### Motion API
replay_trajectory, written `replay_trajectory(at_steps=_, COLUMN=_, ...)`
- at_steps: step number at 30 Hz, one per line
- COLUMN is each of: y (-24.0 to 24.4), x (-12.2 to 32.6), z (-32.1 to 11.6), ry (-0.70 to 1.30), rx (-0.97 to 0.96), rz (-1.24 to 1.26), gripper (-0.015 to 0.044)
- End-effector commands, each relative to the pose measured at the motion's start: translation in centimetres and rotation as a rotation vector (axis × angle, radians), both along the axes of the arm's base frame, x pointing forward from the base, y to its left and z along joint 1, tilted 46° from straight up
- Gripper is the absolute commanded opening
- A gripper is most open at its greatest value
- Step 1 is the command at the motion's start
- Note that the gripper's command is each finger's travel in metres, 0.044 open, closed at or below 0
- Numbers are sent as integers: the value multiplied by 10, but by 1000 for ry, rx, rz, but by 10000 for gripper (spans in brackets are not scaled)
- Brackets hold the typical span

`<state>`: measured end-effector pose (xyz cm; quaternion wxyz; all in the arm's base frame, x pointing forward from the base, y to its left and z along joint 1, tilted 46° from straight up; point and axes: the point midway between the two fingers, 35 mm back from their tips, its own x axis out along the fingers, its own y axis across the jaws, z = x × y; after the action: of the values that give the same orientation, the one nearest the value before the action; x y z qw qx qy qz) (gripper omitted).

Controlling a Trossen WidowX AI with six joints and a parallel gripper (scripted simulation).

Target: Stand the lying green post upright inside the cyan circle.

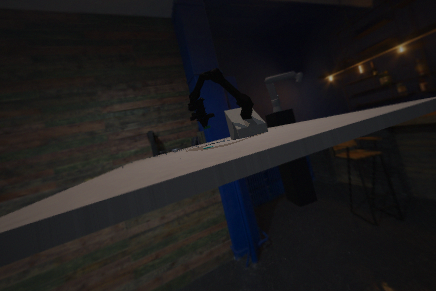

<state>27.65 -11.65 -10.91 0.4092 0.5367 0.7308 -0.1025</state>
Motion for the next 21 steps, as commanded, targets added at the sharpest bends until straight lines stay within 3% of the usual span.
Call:
replay_trajectory(at_steps=1, y=4, x=7, z=9, ry=-24, rx=-4, rz=22, gripper=23)
replay_trajectory(at_steps=21, y=35, x=36, z=51, ry=-124, rx=-14, rz=119, gripper=23)
